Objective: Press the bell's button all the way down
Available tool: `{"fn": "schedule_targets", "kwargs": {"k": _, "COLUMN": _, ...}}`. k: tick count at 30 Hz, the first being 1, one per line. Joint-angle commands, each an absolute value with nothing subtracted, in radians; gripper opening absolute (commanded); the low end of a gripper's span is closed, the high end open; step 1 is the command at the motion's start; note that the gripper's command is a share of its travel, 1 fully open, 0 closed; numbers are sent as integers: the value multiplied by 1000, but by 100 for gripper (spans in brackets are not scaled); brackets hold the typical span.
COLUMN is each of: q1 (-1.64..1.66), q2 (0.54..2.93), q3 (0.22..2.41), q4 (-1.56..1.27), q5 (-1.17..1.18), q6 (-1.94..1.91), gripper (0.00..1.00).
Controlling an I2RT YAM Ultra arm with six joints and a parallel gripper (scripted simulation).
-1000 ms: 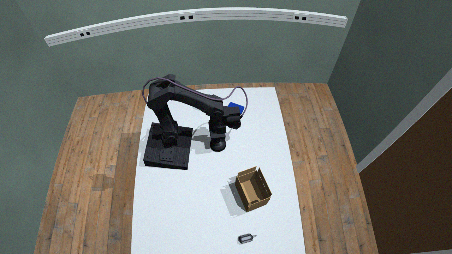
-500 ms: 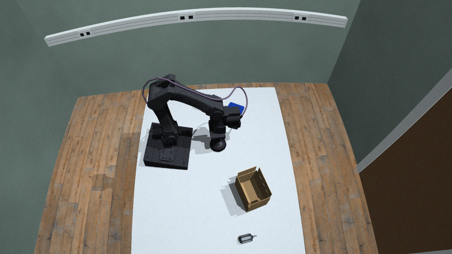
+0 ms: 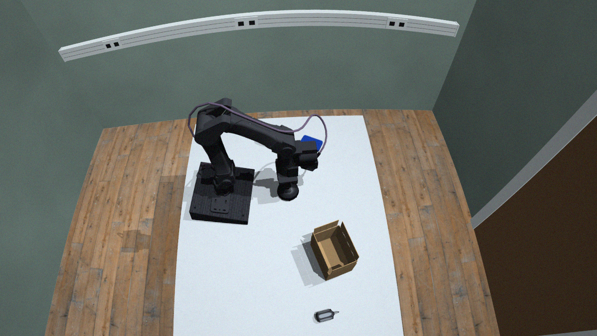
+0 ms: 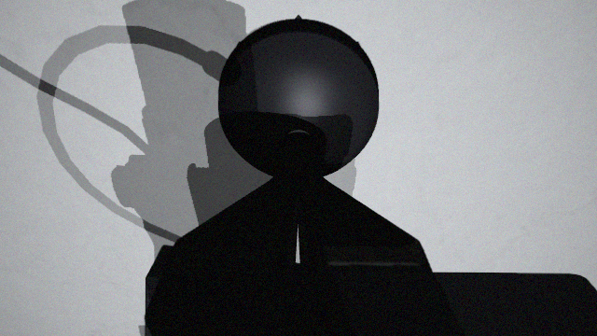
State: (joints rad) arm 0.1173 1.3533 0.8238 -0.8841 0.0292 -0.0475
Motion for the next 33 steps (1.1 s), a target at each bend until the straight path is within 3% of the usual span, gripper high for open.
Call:
{"fn": "schedule_targets", "kwargs": {"k": 1, "q1": 113, "q2": 1370, "q3": 825, "q4": -851, "q5": 27, "q6": -55, "gripper": 0}}
{"fn": "schedule_targets", "kwargs": {"k": 33, "q1": 112, "q2": 1373, "q3": 817, "q4": -844, "q5": 27, "q6": -55, "gripper": 0}}
